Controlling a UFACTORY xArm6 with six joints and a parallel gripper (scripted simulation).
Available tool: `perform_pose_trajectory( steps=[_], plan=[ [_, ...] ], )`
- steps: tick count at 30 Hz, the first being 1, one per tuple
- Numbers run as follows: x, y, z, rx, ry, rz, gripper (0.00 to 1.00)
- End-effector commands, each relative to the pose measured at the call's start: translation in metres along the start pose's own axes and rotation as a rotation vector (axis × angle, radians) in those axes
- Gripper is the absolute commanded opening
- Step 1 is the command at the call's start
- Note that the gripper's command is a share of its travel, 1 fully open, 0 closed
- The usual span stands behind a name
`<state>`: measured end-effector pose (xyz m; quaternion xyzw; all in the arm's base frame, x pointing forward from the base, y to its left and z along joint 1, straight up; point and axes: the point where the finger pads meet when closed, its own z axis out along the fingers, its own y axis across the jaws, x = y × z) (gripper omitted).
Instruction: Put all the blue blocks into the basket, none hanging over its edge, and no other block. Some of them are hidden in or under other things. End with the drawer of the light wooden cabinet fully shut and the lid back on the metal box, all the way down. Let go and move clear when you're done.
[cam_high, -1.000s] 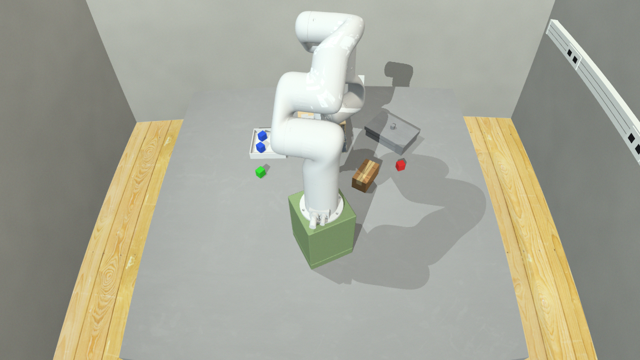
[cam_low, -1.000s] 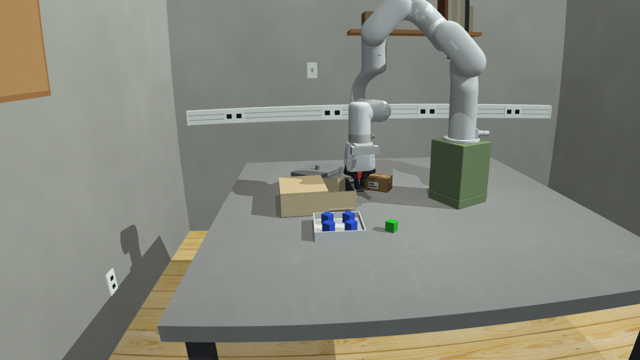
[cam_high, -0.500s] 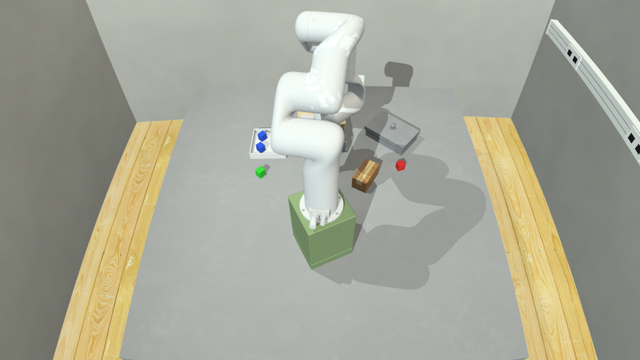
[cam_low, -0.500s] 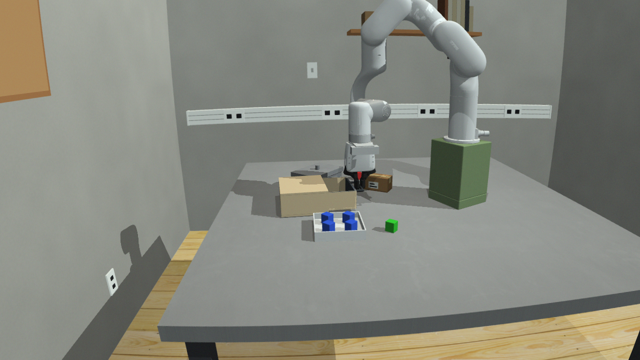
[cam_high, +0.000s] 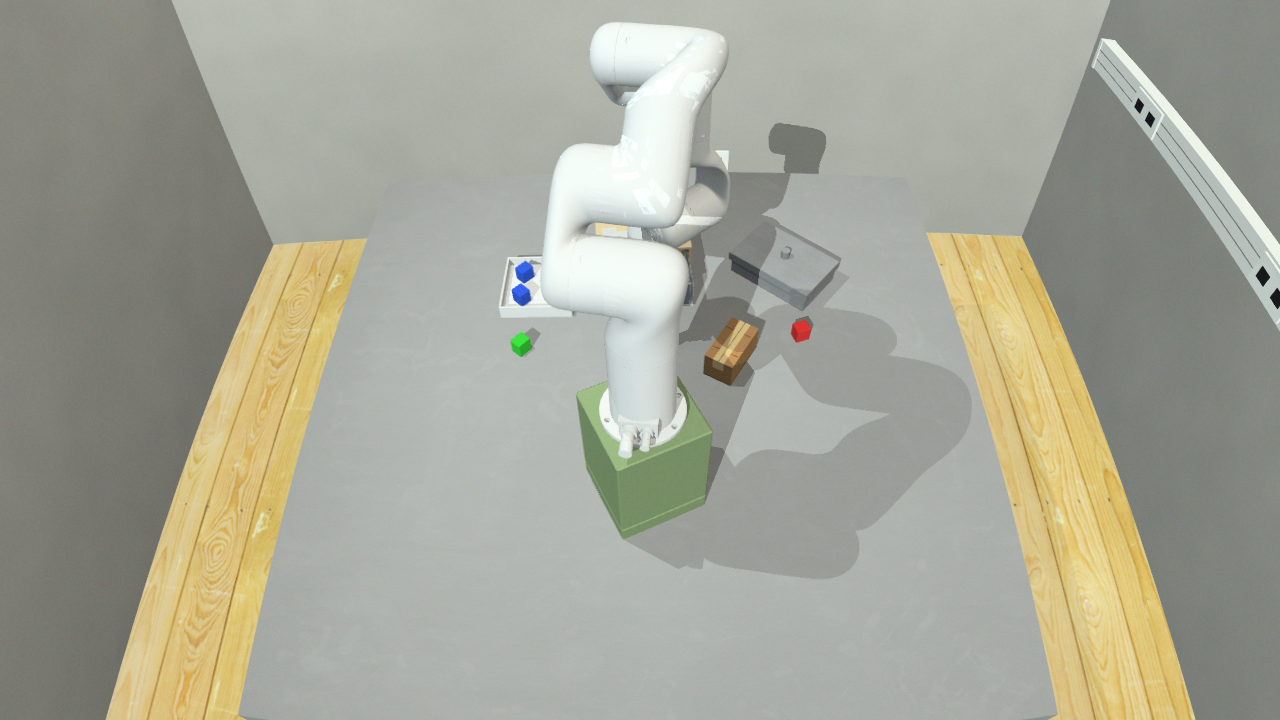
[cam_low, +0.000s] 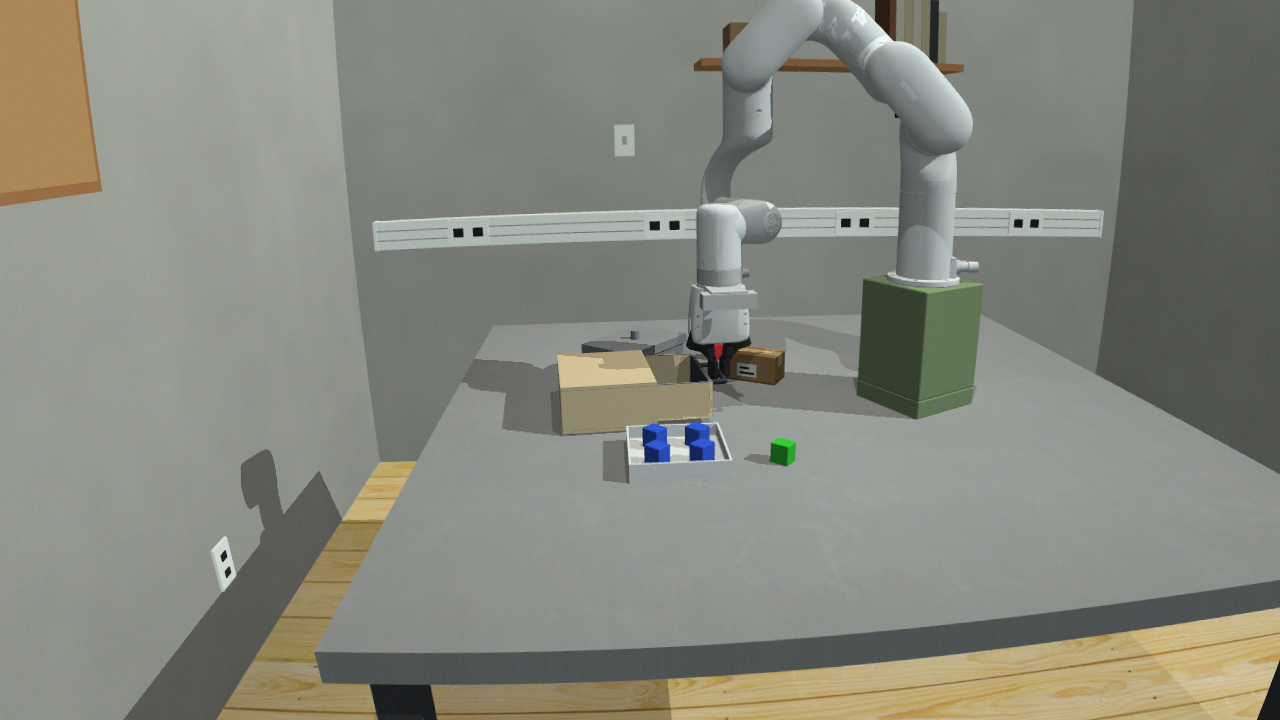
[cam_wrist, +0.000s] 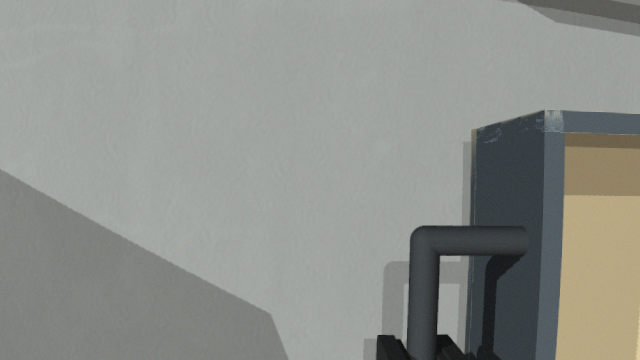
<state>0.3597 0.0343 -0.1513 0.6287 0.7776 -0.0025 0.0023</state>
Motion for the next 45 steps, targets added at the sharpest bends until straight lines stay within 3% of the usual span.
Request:
perform_pose_trajectory(
  steps=[1, 32, 45],
  plan=[
    [0.000, 0.004, -0.001, -0.003, 0.000, 0.000, 0.00],
    [0.000, 0.030, -0.001, -0.003, 0.000, 0.000, 0.00],
    [0.000, 0.063, -0.001, -0.003, 0.000, 0.000, 0.00]
  ],
)
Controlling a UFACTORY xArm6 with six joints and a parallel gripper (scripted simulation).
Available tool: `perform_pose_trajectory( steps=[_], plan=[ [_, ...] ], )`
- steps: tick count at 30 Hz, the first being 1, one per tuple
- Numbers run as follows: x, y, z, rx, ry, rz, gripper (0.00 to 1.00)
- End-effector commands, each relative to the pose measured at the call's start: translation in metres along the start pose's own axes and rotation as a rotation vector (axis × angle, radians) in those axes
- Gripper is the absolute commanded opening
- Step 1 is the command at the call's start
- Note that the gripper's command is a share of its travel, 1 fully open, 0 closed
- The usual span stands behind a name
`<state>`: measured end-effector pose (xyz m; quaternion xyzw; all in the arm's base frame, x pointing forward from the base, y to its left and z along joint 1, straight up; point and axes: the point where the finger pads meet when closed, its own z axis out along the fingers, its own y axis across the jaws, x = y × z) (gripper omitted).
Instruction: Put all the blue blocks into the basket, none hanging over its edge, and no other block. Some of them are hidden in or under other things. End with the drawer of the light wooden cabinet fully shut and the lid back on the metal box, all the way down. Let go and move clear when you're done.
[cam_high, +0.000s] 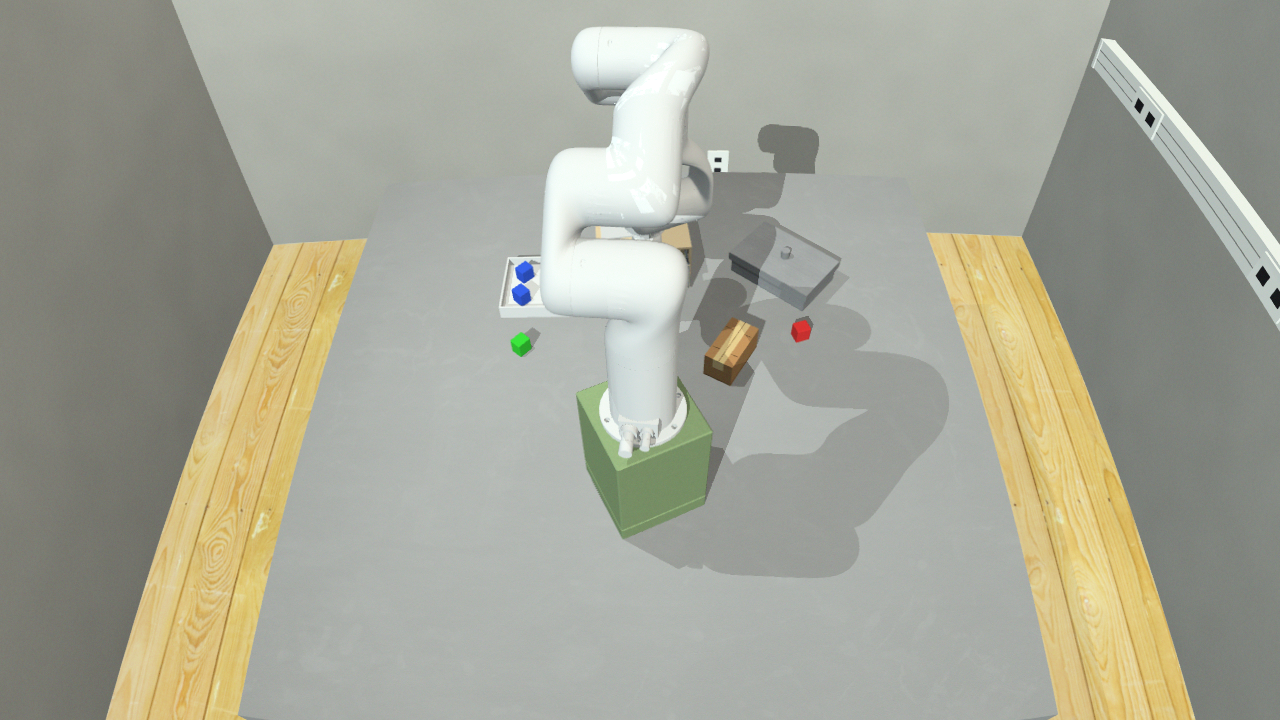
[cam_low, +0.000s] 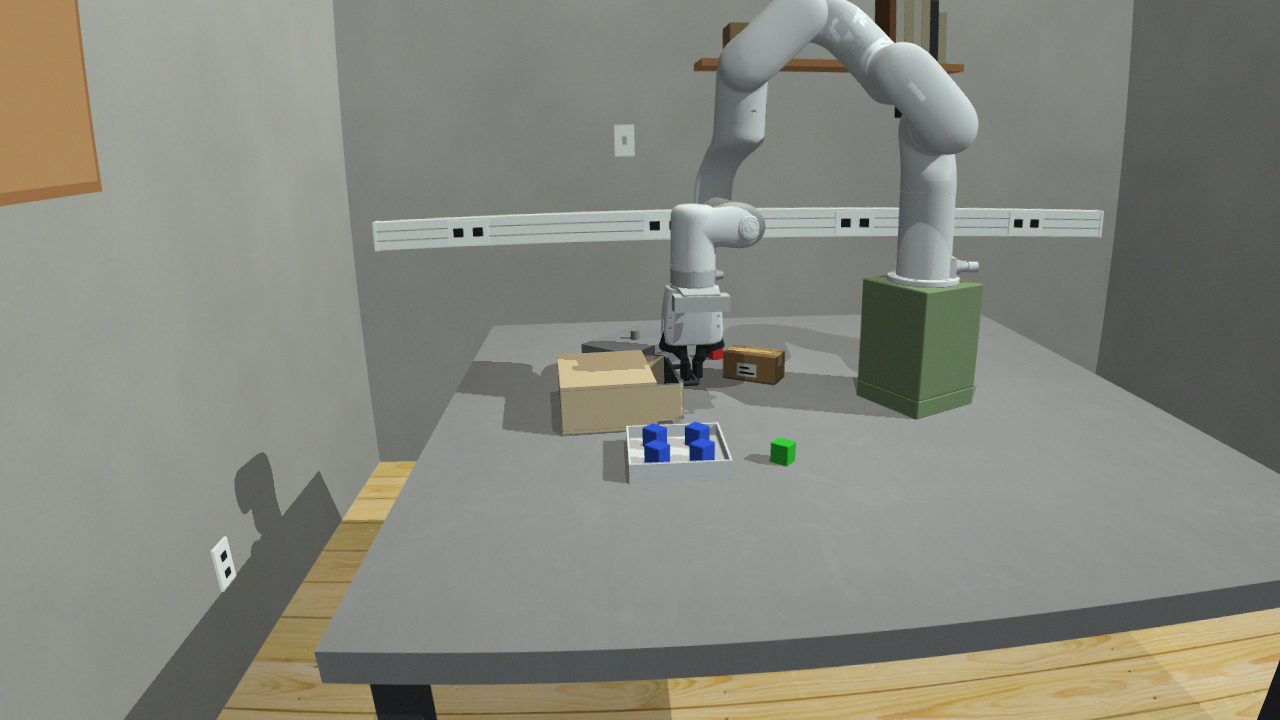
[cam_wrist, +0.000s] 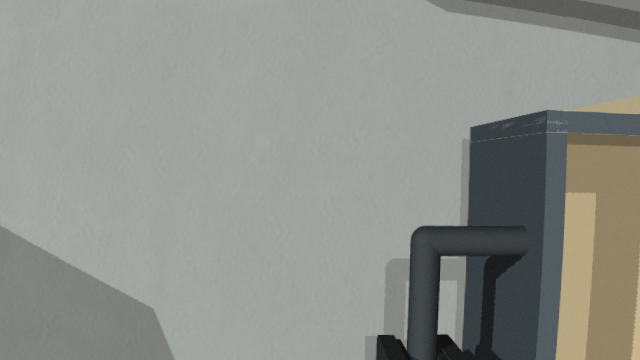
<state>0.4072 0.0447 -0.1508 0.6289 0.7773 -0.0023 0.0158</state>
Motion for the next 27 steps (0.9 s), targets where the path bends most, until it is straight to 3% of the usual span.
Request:
perform_pose_trajectory(
  steps=[1, 11, 27],
  plan=[
    [-0.001, 0.019, 0.000, 0.014, 0.021, -0.001, 0.00],
    [0.000, 0.044, 0.000, 0.014, 0.021, -0.001, 0.00],
    [0.000, 0.047, 0.000, 0.014, 0.021, -0.001, 0.00]
  ],
)
